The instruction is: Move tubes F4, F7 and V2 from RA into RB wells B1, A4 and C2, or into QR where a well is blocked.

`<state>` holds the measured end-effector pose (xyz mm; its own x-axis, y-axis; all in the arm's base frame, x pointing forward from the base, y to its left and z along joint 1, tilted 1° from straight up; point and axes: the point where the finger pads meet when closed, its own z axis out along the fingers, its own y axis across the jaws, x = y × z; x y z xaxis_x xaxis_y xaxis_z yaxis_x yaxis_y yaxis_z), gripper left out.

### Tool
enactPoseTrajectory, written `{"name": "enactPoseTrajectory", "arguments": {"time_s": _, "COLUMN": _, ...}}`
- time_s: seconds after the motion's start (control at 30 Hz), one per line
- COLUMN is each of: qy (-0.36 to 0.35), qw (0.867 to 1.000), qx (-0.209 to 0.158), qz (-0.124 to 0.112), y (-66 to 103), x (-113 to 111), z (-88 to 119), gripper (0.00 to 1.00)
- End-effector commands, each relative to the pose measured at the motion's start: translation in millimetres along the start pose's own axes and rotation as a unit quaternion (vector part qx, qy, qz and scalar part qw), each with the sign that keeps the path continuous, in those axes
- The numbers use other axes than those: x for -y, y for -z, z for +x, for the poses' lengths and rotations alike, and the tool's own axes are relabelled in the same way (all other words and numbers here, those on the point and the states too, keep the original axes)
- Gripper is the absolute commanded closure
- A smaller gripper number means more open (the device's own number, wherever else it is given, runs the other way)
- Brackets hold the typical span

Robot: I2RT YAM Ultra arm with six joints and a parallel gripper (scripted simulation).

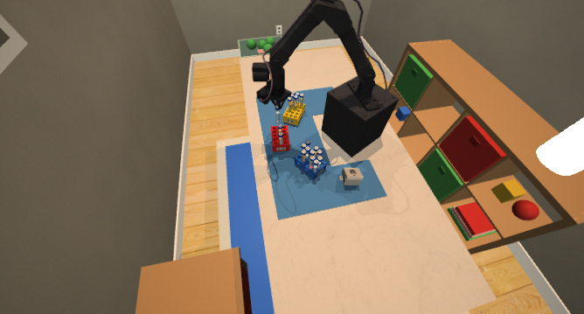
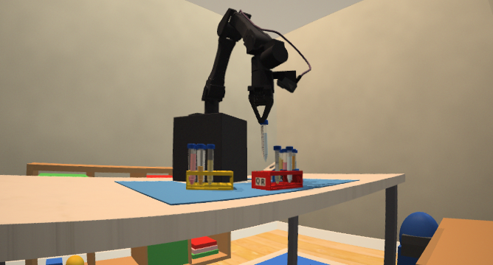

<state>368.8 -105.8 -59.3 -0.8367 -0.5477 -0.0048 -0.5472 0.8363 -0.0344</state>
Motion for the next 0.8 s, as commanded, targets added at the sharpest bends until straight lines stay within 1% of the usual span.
{"name": "enactPoseTrajectory", "arguments": {"time_s": 0.0, "qy": 0.001, "qw": 1.000, "qx": -0.001, "qz": -0.003, "y": 2.9, "x": -1, "z": -1, "gripper": 1.00}}
{"name": "enactPoseTrajectory", "arguments": {"time_s": 0.43, "qy": 0.001, "qw": 1.000, "qx": -0.001, "qz": -0.003, "y": 2.9, "x": -1, "z": -1, "gripper": 1.00}}
{"name": "enactPoseTrajectory", "arguments": {"time_s": 0.47, "qy": 0.003, "qw": 1.000, "qx": -0.002, "qz": -0.008, "y": 0.8, "x": -3, "z": -6, "gripper": 1.00}}
{"name": "enactPoseTrajectory", "arguments": {"time_s": 0.53, "qy": 0.003, "qw": 1.000, "qx": -0.010, "qz": -0.017, "y": -1.3, "x": -15, "z": 4, "gripper": 1.00}}
{"name": "enactPoseTrajectory", "arguments": {"time_s": 0.6, "qy": 0.003, "qw": 1.000, "qx": -0.004, "qz": -0.010, "y": 5.1, "x": -13, "z": 3, "gripper": 1.00}}
{"name": "enactPoseTrajectory", "arguments": {"time_s": 0.73, "qy": 0.003, "qw": 1.000, "qx": -0.002, "qz": -0.008, "y": 5.1, "x": -14, "z": 3, "gripper": 1.00}}
{"name": "enactPoseTrajectory", "arguments": {"time_s": 0.77, "qy": 0.003, "qw": 1.000, "qx": 0.011, "qz": 0.006, "y": 12.3, "x": -2, "z": -7, "gripper": 1.00}}
